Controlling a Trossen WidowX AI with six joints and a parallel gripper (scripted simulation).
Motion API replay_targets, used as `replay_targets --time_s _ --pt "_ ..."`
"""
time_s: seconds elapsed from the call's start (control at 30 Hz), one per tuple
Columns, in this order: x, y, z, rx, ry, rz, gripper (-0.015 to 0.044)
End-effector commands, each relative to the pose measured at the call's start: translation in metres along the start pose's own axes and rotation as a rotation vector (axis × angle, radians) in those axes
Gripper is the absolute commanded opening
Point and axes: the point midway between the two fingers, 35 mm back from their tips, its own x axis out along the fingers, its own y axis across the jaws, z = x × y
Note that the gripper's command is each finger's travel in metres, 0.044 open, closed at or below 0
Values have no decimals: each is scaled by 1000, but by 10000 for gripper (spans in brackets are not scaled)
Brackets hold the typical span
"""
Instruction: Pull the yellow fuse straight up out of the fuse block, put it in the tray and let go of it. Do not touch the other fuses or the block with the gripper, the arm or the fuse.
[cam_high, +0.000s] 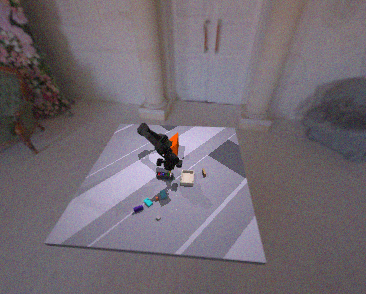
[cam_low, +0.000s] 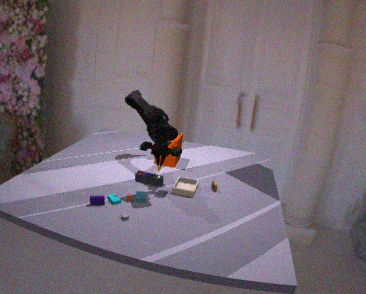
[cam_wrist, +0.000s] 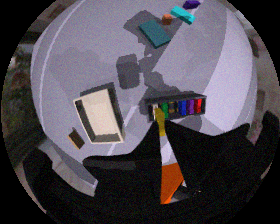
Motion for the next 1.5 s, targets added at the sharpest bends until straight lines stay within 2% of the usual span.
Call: replay_targets --time_s 0.0,0.7,1.47 --pt "-1 20 1 3 4 6 0" --pt "2 132 -15 6 4 4 0" --pt "34 133 -15 6 4 3 0"
